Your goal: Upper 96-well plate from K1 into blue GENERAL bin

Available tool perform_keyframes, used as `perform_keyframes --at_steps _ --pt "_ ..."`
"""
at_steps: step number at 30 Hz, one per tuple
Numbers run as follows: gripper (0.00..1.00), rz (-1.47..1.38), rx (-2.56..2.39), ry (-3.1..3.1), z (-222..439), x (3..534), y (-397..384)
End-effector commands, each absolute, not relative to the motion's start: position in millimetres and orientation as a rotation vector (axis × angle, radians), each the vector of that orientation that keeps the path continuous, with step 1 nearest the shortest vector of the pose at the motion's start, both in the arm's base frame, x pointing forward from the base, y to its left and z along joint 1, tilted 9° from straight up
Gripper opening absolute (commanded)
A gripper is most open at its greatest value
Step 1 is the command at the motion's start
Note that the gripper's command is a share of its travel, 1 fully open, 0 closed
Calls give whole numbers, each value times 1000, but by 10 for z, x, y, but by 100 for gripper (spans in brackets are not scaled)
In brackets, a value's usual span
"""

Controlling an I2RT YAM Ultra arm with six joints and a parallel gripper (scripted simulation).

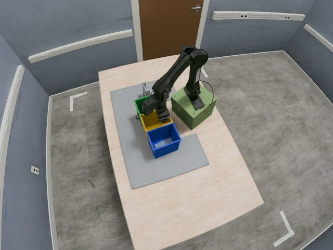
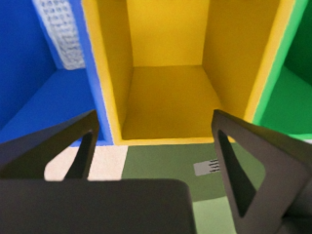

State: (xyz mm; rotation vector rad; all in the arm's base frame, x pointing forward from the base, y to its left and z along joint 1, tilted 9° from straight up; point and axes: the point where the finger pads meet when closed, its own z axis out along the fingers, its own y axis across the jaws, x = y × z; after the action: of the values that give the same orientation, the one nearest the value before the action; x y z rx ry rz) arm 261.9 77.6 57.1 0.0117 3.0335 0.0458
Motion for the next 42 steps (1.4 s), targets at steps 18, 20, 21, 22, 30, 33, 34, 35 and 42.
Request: perform_keyframes --at_steps 18,20,21,22,30,33,34,35,42 --pt "82 89 -38 2953 748 2739 717" --pt "82 87 -33 2953 748 2740 712" --pt "82 87 -33 2953 748 2740 712" --pt "82 87 -33 2953 748 2740 712" --pt "82 87 -33 2953 748 2740 712" --pt "82 87 -33 2953 748 2740 712" --pt "82 87 -33 2953 748 2740 712" --pt "82 87 -33 2953 748 2740 712" --pt "82 87 -33 2953 748 2740 712"
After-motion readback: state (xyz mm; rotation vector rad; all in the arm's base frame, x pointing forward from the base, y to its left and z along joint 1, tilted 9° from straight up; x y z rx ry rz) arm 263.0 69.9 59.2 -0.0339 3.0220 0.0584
